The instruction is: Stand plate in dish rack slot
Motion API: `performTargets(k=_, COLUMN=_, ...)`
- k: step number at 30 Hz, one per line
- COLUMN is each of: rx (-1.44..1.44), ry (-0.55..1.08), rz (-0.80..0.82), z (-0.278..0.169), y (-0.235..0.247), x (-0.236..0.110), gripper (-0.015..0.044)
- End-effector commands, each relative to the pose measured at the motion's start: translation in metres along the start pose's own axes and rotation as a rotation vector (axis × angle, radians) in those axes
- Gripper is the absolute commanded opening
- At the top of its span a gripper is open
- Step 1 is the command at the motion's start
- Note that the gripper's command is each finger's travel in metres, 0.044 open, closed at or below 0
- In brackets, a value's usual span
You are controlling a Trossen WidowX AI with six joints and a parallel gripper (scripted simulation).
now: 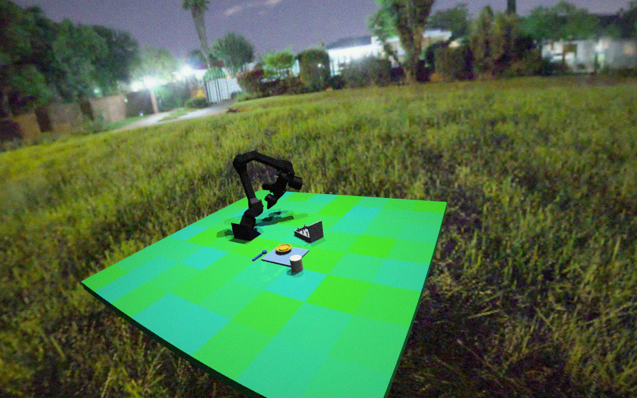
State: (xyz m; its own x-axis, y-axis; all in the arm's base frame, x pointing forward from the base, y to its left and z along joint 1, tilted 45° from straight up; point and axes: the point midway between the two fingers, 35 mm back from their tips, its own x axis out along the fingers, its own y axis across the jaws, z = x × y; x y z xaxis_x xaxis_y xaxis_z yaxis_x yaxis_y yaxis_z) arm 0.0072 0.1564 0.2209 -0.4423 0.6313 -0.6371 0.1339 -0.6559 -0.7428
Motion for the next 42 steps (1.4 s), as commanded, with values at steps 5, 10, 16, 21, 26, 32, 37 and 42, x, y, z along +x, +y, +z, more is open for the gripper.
performTargets(k=5, rx=0.062, ry=0.018, rz=0.011, z=-0.007, y=0.002, x=-0.002, gripper=0.0400)
performTargets(k=10, rx=0.187, ry=0.055, rz=0.025, z=-0.022, y=0.006, x=-0.007, gripper=0.0400)
performTargets(k=16, rx=0.368, ry=0.120, rz=0.030, z=-0.048, y=0.012, x=-0.017, gripper=0.0400)
performTargets(k=21, rx=0.525, ry=0.170, rz=0.025, z=-0.069, y=0.019, x=-0.028, gripper=0.0400)
performTargets(k=26, rx=0.685, ry=0.218, rz=0.015, z=-0.089, y=0.028, x=-0.041, gripper=0.0400)
performTargets(k=32, rx=0.872, ry=0.271, rz=-0.008, z=-0.110, y=0.040, x=-0.059, gripper=0.0400)
performTargets(k=37, rx=1.015, ry=0.315, rz=-0.033, z=-0.126, y=0.053, x=-0.074, gripper=0.0400)
performTargets(k=42, rx=1.168, ry=0.354, rz=-0.063, z=-0.140, y=0.067, x=-0.091, gripper=0.0400)
